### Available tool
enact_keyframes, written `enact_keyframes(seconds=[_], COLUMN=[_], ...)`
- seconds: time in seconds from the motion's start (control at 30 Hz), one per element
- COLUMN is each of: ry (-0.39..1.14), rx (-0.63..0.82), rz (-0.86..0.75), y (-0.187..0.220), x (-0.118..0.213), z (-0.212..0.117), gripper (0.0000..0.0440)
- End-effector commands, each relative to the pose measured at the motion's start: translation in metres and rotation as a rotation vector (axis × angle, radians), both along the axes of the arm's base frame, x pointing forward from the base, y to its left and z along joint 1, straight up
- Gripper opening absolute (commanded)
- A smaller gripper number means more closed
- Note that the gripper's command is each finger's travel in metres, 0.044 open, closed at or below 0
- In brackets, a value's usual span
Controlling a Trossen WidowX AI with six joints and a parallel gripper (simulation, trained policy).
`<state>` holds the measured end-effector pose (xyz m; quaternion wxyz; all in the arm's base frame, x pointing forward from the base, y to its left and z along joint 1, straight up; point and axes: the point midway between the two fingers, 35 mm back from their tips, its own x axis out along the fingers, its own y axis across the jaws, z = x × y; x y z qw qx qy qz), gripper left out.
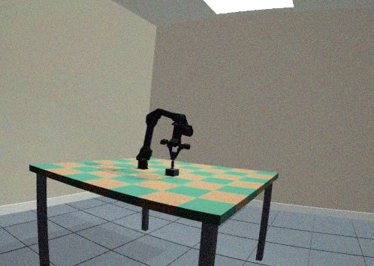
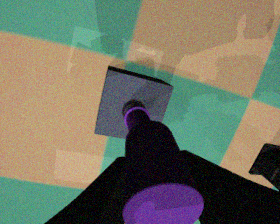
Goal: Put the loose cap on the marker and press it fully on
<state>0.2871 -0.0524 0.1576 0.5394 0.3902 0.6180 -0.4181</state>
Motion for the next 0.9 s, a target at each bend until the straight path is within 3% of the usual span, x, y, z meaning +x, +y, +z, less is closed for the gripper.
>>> enact_keyframes(seconds=[0.0,0.87], ry=[0.003,0.03], rx=[0.007,0.014], rz=[-0.009,0.061], y=[0.001,-0.001], x=[-0.002,-0.007], z=[-0.007,-0.06], gripper=[0.0,0.0004])
